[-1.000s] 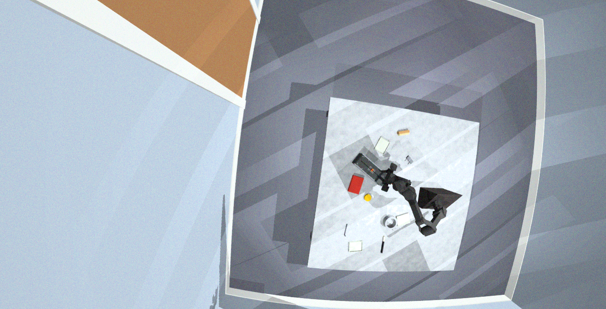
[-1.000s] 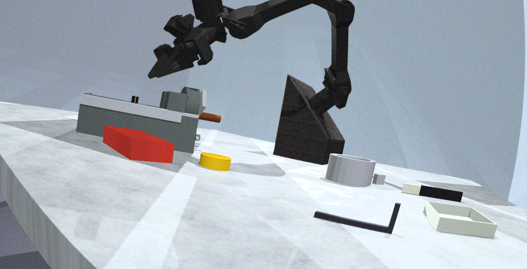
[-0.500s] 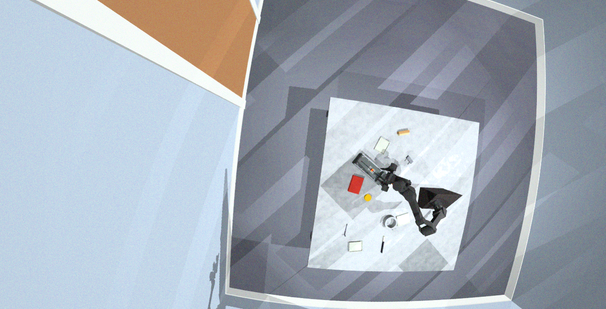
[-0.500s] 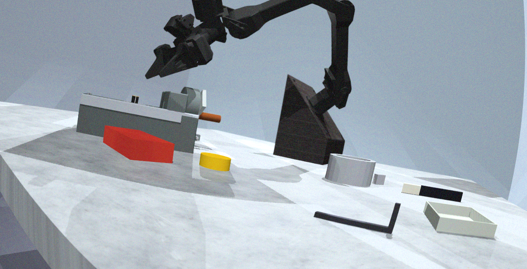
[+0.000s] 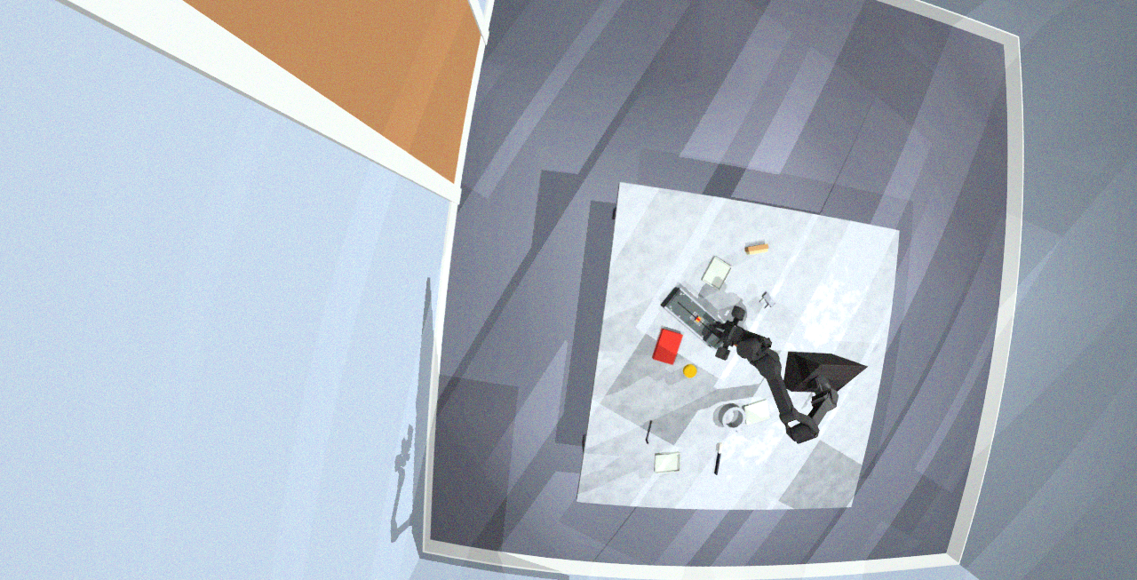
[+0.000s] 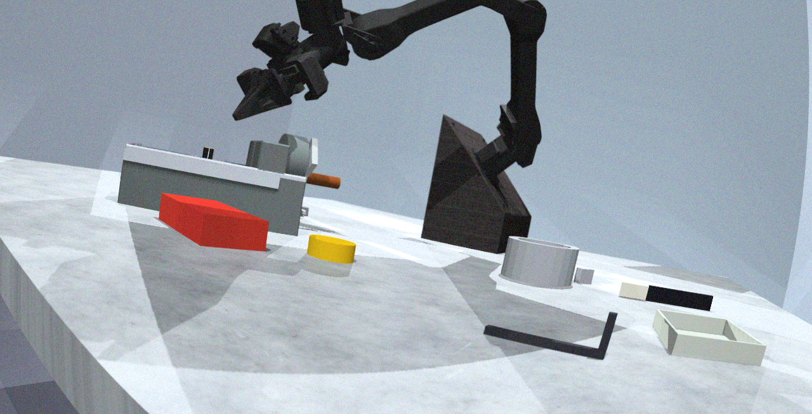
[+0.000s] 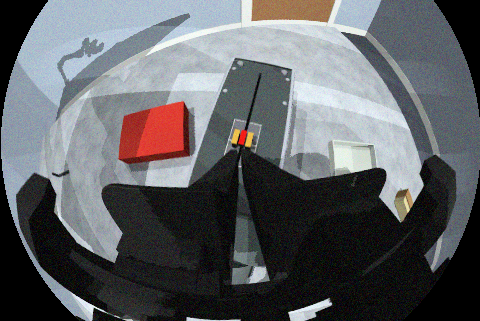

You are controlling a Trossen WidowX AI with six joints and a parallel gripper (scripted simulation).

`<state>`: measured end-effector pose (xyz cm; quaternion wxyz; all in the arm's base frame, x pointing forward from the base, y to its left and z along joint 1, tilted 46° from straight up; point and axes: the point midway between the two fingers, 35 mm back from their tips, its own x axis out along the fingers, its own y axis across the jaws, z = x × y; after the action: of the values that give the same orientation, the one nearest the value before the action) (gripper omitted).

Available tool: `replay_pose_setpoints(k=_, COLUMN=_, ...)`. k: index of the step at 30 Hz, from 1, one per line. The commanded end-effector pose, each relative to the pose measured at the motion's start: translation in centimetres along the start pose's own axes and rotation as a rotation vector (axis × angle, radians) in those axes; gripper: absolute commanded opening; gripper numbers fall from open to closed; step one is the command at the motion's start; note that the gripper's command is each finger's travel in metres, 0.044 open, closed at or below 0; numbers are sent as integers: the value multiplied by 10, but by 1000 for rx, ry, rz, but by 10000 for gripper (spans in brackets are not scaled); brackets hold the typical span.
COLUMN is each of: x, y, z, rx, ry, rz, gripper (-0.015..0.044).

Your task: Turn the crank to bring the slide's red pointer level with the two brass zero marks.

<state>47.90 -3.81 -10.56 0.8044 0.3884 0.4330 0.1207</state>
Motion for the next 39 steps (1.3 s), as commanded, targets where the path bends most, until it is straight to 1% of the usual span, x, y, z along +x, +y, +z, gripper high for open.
replay_pose_setpoints(k=1, x=0, y=0, z=0, rx=0, ry=0, rz=0, gripper=0)
replay_pose_setpoints(k=13, x=0, y=0, z=0, rx=0, ry=0, rz=0, gripper=0)
replay_pose_setpoints(k=30, x=0, y=0, z=0, rx=0, ry=0, rz=0, gripper=440)
replay_pose_setpoints(k=31, x=0, y=0, z=0, rx=0, ry=0, rz=0, gripper=440)
replay_pose_setpoints(k=39, x=0, y=0, z=0, rx=0, ry=0, rz=0, gripper=230)
